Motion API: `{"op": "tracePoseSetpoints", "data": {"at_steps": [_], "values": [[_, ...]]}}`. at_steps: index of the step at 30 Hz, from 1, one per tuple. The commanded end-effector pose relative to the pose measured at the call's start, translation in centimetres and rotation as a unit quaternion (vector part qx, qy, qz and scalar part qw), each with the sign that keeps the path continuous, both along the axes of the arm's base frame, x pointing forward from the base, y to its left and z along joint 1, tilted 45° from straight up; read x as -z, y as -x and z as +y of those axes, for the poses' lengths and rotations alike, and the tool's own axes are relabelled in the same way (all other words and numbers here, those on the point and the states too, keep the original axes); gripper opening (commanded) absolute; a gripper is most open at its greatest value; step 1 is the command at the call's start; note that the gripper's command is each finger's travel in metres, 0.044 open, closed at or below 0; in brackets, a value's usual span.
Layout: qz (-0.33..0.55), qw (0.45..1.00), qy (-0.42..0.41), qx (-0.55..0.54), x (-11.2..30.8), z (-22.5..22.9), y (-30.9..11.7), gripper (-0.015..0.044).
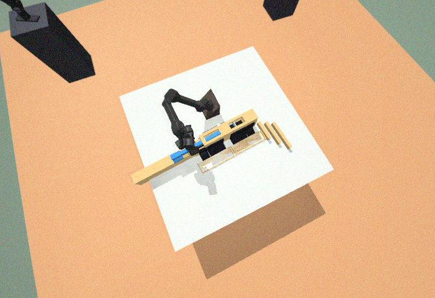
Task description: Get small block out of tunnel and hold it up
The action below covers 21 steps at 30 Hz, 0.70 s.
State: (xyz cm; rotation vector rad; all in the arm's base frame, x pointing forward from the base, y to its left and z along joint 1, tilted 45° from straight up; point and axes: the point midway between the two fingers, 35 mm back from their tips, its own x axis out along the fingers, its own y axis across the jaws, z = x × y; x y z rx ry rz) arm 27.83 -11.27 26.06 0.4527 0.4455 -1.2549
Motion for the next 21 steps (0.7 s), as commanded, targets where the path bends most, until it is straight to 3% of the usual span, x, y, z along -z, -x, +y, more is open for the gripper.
{"op": "tracePoseSetpoints", "data": {"at_steps": [1,12,21], "values": [[0.003,1.0,-0.002,0.0,0.6,-0.5,0.0,0.044],[0.002,1.0,0.0,-0.001,1.8,-1.7,0.0,0.044],[0.0,1.0,0.001,0.0,1.3,-1.4,-0.1,0.0204]]}}
